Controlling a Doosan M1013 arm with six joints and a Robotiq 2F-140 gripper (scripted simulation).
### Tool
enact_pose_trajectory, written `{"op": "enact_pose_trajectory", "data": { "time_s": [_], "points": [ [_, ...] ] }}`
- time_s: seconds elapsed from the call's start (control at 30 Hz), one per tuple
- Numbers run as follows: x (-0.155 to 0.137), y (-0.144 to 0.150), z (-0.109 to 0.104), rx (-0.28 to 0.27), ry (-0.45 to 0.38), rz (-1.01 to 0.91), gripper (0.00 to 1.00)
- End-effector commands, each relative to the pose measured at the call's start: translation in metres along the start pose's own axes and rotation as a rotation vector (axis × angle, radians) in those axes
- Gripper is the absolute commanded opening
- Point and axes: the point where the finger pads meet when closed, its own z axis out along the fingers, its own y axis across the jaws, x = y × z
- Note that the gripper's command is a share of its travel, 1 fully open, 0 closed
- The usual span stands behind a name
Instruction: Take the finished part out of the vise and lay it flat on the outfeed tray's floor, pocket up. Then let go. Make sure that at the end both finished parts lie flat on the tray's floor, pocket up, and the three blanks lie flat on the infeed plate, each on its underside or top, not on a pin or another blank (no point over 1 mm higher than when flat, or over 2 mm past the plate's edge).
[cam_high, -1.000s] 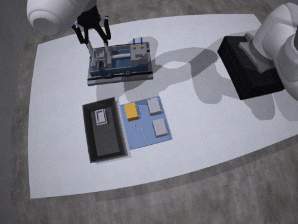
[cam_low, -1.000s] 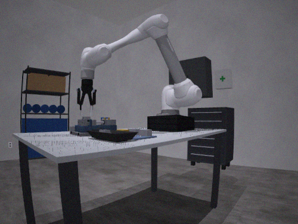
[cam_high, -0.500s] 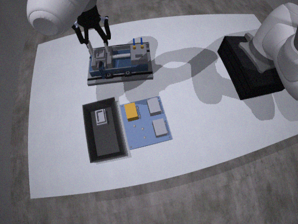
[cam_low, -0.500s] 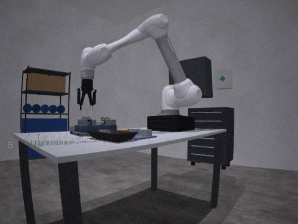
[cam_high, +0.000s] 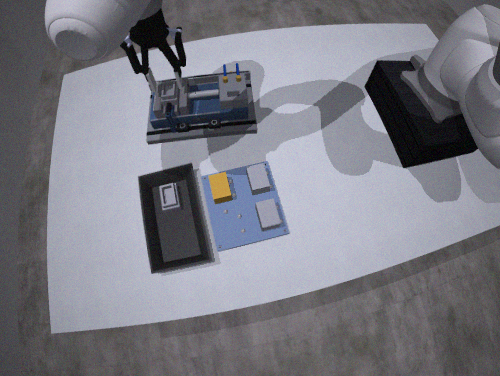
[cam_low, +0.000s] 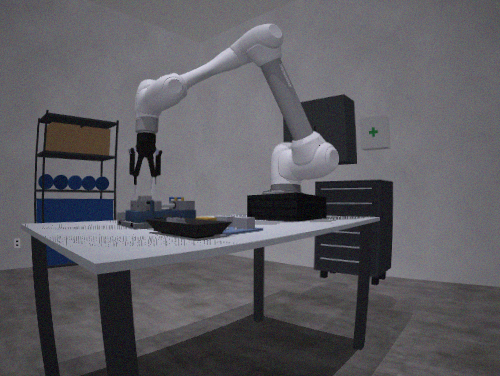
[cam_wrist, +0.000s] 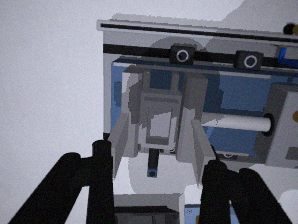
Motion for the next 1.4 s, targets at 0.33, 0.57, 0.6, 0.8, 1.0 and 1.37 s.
{"op": "enact_pose_trajectory", "data": {
  "time_s": [0.33,0.57,0.6,0.8,1.0,1.37],
  "points": [
    [0.0,0.0,0.002,0.0,0.0,0.0,0.4],
    [0.0,0.0,0.004,0.0,0.0,0.0,0.4],
    [0.0,0.0,0.005,0.0,0.0,0.0,0.4],
    [0.0,0.0,0.008,0.0,0.0,0.0,0.4],
    [0.0,0.0,0.009,0.0,0.0,0.0,0.4],
    [0.0,0.0,0.013,0.0,0.0,0.0,0.4]
  ]
}}
